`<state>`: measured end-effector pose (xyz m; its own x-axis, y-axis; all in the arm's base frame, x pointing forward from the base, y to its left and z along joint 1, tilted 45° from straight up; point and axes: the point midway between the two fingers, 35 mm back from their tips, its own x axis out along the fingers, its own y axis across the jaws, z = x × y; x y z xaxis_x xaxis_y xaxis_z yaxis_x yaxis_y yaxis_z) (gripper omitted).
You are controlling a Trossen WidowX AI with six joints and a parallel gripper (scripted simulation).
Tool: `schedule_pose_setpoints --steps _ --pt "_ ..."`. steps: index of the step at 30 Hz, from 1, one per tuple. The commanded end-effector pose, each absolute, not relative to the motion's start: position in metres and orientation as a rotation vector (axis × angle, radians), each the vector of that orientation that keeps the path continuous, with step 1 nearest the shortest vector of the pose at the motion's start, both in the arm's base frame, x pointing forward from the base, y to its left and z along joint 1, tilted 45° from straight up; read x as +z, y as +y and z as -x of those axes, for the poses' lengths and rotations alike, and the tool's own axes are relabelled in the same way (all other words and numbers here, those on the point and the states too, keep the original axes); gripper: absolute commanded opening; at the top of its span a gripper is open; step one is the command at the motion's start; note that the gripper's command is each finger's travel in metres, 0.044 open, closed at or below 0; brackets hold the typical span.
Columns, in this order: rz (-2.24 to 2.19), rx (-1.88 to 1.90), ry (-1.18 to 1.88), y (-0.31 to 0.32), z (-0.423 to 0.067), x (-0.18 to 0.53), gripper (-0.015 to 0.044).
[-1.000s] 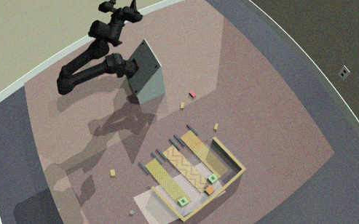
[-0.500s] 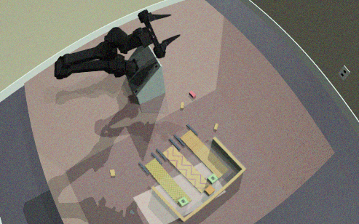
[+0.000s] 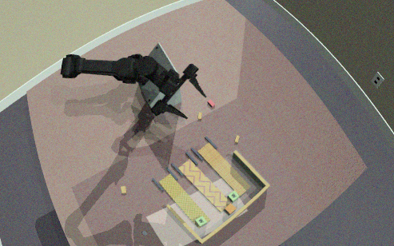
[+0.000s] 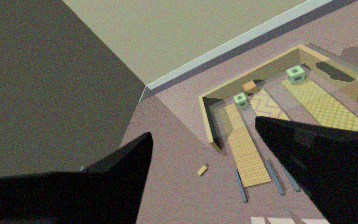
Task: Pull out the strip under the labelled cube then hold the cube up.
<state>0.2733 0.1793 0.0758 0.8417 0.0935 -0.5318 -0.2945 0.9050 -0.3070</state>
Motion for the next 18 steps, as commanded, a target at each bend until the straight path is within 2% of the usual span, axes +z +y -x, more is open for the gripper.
schedule_pose_setpoints --steps 1,4,18 --pt "0.668 -0.059 0.545 0.122 -0.297 0.075 0.0400" --pt "0.769 -0.154 0.561 0.102 -0.301 0.076 0.0400" --pt "0.769 -0.154 0.561 0.102 -0.301 0.076 0.0400"
